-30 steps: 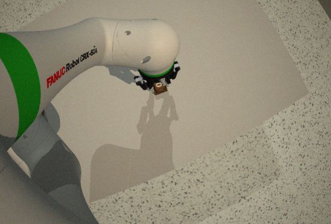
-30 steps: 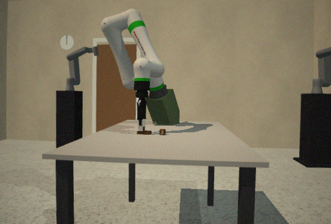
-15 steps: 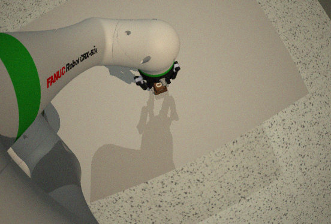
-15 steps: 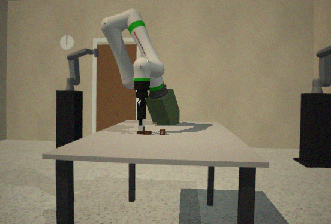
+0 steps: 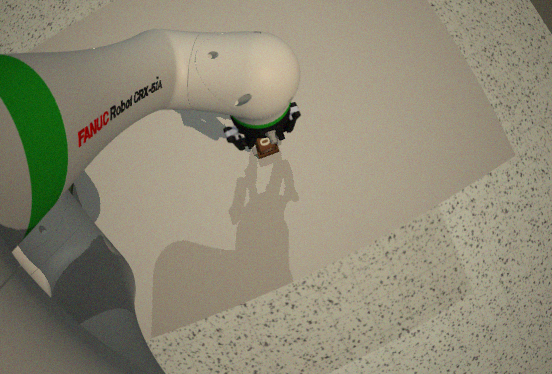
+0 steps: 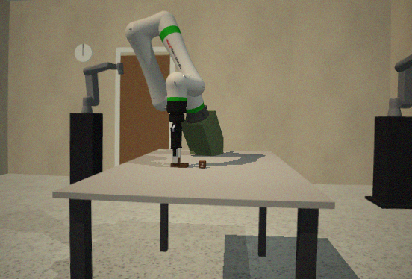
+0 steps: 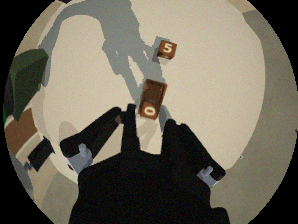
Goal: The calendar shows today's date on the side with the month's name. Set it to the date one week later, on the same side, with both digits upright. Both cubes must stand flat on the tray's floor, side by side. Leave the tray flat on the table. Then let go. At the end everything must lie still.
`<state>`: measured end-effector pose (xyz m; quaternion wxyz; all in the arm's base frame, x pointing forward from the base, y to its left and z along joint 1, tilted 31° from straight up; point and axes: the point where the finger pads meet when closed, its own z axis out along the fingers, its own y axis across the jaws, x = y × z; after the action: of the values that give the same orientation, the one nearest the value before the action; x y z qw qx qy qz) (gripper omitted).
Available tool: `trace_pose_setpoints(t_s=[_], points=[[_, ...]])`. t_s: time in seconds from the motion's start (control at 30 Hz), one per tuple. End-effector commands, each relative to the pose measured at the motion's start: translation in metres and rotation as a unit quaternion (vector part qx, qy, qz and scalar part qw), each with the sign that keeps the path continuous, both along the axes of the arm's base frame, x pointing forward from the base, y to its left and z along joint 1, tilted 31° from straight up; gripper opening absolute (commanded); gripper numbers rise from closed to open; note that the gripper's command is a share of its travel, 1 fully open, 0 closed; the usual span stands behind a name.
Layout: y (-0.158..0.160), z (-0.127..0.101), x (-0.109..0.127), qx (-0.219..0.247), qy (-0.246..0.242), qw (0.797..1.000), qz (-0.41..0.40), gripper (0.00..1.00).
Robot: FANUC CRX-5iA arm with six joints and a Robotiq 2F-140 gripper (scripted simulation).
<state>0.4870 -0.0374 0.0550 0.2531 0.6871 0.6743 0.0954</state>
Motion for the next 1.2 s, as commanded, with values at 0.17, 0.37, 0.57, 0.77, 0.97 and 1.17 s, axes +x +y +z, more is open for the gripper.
trace_pose_setpoints(t_s=[0.17, 0.37, 0.57, 0.77, 0.97, 1.17], points=[[0.0001, 0.0001, 0.0001, 0.000, 0.000, 1.000, 0.000, 0.17], [0.0001, 0.0001, 0.0001, 0.000, 0.000, 1.000, 0.000, 0.17], [0.0001, 0.0001, 0.0001, 0.000, 0.000, 1.000, 0.000, 0.17], [0.0001, 0.0001, 0.0001, 0.000, 0.000, 1.000, 0.000, 0.17], [0.0001, 0.0001, 0.0001, 0.000, 0.000, 1.000, 0.000, 0.17], [0.0001, 0.0001, 0.0001, 0.000, 0.000, 1.000, 0.000, 0.17]])
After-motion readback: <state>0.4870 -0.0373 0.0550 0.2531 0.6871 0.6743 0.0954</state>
